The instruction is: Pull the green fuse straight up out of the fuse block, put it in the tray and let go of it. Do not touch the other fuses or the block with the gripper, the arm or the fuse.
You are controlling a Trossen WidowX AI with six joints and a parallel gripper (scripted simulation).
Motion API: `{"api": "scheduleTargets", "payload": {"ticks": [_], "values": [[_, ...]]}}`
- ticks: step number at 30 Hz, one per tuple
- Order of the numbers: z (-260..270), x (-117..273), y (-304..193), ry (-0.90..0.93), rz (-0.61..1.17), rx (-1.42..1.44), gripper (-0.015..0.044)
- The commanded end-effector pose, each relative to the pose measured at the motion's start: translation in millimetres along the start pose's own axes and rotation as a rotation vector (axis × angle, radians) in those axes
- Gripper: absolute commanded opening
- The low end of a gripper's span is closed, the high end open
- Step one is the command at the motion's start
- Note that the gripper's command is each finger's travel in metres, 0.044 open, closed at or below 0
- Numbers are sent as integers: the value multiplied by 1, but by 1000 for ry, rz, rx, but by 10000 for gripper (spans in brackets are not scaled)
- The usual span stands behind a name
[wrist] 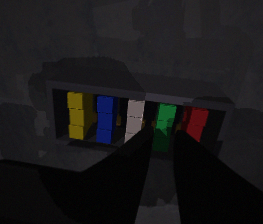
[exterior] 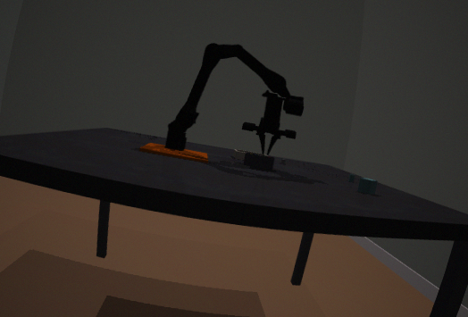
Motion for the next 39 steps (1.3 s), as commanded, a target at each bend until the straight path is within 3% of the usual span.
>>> {"api": "scheduleTargets", "payload": {"ticks": [1, 20, 29, 39], "values": [[0, -1, 0, -1, -3, 0, 61], [0, -11, 0, -1, -3, 0, 61], [0, -9, 0, -1, 0, 0, 1], [0, -7, 0, -1, 0, 0, 0]]}}
Point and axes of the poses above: the point midway between the two fingers, 35 mm back from their tips, its own x axis back along the fingers, its own z axis across the jaws, y = z × x, the point moved 3 cm from there along x, back along the fingers, and after that the axes turned 9 degrees about x, right-handed, at the moved point
